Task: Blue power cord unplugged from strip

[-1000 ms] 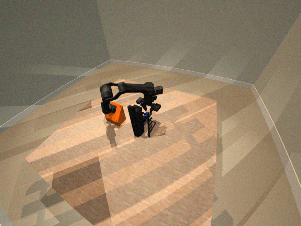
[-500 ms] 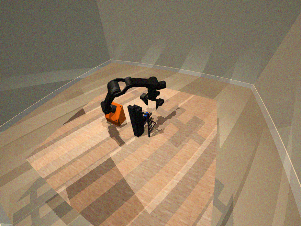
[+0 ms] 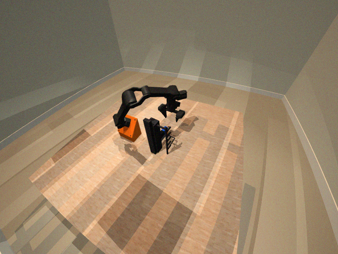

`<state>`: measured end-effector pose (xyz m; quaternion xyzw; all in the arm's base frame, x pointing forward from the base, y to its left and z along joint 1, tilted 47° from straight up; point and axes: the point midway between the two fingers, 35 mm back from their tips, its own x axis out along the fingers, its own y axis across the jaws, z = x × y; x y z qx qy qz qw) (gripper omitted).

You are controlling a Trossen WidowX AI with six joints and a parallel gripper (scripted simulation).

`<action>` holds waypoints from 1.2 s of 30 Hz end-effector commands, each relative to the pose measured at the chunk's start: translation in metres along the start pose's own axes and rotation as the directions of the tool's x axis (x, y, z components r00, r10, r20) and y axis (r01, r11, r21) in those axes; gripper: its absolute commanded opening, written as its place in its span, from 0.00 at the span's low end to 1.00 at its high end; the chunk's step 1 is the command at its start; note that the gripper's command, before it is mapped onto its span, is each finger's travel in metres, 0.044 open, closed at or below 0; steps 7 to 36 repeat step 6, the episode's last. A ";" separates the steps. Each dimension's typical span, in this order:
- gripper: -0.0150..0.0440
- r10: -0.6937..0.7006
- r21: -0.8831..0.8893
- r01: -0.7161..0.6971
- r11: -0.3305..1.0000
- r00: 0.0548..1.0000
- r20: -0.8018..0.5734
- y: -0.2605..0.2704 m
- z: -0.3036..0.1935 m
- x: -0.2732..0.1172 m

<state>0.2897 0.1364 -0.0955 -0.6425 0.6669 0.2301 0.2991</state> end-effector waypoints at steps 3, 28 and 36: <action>1.00 0.005 0.003 -0.005 1.000 1.000 0.001 0.001 0.000 0.000; 1.00 0.005 0.003 -0.005 1.000 1.000 0.001 0.001 0.000 0.000; 1.00 0.005 0.003 -0.005 1.000 1.000 0.001 0.001 0.000 0.000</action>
